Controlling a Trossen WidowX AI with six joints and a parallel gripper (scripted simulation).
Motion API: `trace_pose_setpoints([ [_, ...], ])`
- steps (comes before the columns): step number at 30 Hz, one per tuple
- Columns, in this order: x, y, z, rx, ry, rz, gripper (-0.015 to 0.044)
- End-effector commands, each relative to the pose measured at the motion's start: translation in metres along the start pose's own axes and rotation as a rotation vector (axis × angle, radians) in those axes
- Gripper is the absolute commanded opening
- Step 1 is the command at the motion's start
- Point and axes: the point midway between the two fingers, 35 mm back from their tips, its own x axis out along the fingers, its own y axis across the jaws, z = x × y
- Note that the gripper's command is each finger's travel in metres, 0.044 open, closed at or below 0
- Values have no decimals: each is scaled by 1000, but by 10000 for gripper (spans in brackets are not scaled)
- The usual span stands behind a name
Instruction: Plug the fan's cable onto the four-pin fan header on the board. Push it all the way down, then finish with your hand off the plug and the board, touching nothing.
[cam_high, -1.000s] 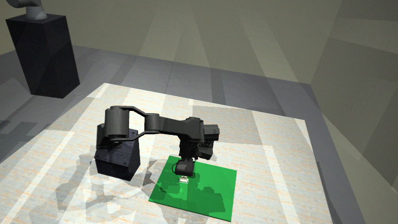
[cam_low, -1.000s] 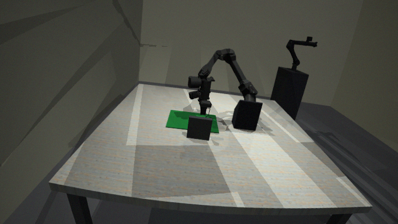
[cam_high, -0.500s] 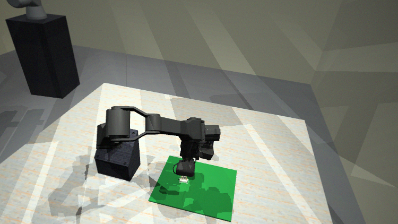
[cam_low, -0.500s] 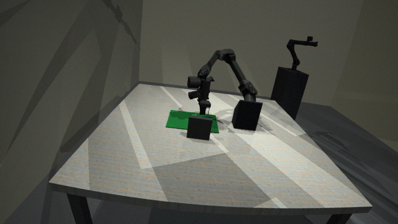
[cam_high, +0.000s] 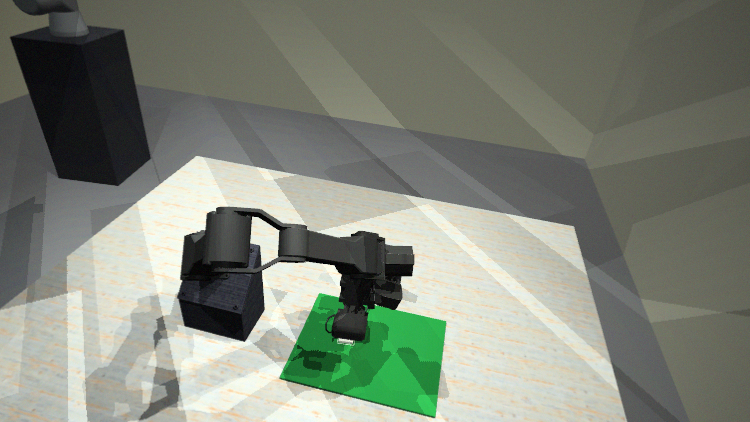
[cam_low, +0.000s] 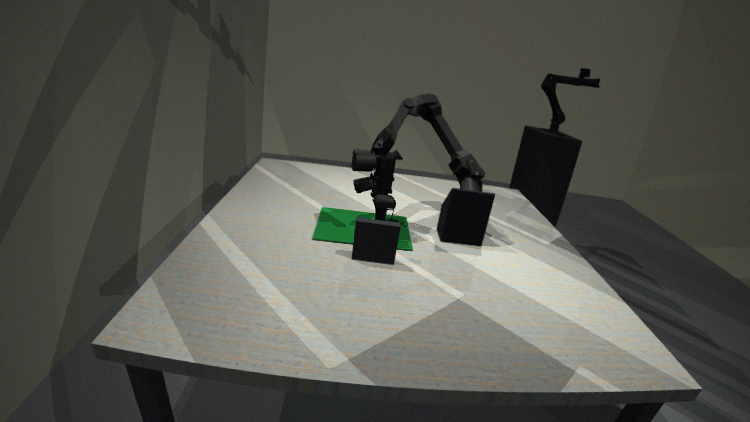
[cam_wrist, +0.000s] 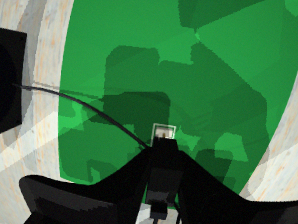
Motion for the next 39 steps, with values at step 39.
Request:
trace_pose_setpoints([
  [39,6,-1,-3,-3,1,-4,0],
])
